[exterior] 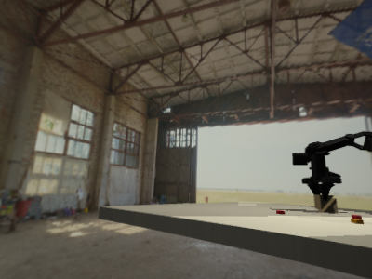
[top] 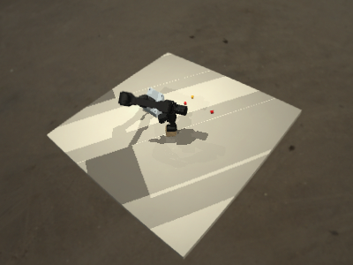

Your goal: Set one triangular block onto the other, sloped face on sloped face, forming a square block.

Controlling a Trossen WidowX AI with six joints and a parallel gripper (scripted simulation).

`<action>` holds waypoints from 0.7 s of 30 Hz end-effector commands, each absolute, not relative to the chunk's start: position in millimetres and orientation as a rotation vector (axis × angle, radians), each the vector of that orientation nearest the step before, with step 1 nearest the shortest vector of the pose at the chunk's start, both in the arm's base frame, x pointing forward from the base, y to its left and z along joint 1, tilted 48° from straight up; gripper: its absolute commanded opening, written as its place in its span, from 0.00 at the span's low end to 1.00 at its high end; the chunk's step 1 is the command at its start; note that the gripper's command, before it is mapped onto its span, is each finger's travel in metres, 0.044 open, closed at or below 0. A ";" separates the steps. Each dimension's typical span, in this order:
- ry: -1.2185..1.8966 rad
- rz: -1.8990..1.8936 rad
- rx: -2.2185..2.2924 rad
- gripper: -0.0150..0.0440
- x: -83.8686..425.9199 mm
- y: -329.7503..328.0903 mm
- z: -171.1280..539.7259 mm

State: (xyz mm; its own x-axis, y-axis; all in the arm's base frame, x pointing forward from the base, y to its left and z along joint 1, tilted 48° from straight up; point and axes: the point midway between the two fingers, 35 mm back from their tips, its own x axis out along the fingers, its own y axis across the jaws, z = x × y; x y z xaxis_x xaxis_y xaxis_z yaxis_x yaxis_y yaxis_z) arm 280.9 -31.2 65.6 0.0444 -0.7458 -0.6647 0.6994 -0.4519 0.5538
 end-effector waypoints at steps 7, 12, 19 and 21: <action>-0.054 -1.647 1.191 0.25 279.1 -36.1 63.9; -0.054 -1.646 1.190 0.25 278.2 -39.0 62.7; -0.054 -1.646 1.190 0.25 277.7 -40.4 62.1; -0.054 -1.646 1.190 0.25 277.7 -40.4 62.1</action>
